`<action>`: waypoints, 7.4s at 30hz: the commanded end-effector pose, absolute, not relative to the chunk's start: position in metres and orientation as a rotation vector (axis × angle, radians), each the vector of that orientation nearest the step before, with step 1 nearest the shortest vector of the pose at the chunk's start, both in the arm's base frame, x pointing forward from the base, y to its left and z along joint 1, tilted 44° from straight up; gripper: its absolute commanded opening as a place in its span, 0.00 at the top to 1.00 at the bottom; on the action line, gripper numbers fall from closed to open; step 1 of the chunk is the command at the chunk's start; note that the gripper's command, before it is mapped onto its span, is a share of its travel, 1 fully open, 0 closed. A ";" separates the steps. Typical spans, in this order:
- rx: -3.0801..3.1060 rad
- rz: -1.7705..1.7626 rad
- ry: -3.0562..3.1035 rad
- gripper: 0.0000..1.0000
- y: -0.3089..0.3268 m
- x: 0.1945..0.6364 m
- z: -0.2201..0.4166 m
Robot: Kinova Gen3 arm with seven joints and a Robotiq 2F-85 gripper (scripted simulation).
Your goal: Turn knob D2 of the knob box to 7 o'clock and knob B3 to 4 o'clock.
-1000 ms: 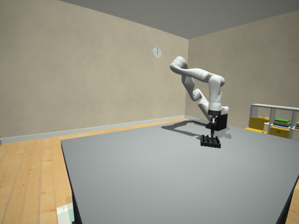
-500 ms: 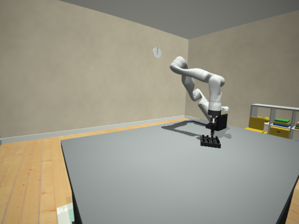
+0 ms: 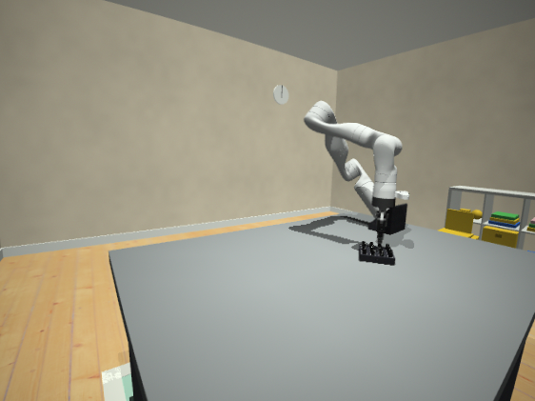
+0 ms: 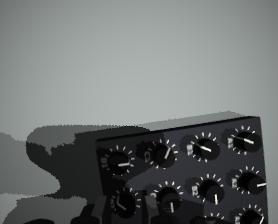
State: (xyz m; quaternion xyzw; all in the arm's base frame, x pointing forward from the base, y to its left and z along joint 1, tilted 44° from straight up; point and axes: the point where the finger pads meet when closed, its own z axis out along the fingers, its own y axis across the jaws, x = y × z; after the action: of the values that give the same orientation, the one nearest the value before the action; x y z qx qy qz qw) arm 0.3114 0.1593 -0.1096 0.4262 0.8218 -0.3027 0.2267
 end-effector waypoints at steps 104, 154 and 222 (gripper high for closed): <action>1.011 -0.890 2.378 0.92 0.151 0.313 -0.118; 0.861 -0.937 2.469 0.81 0.152 0.313 -0.118; 0.861 -0.937 2.469 0.00 0.256 0.295 -0.010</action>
State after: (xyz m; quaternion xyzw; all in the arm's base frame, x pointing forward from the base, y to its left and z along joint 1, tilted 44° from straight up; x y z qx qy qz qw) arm 0.2951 0.2536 -0.0112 0.3050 0.8735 -0.3339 0.1802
